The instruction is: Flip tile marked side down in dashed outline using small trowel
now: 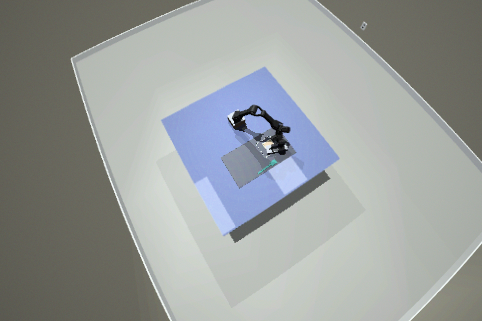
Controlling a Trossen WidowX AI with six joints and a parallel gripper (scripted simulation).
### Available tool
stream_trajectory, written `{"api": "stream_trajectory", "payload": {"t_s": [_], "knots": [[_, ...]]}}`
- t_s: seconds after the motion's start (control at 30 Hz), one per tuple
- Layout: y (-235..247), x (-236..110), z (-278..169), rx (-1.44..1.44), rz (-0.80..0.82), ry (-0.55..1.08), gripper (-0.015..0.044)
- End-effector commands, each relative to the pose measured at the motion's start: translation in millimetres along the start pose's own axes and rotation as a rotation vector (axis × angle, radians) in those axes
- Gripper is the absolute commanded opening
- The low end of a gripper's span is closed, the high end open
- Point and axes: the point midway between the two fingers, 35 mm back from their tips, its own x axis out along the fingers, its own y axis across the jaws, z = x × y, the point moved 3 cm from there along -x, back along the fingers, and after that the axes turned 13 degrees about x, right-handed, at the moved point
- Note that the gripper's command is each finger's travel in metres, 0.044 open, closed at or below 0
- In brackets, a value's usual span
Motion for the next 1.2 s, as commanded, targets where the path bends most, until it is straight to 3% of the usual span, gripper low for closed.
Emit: {"api": "stream_trajectory", "payload": {"t_s": [0.0,0.6,1.17], "knots": [[25,12,22,0.060,0.026,-0.061,0.0000],[93,64,137,0.302,0.078,-0.332,0.0000],[135,84,260,0.528,0.135,-0.587,0.0000]]}}
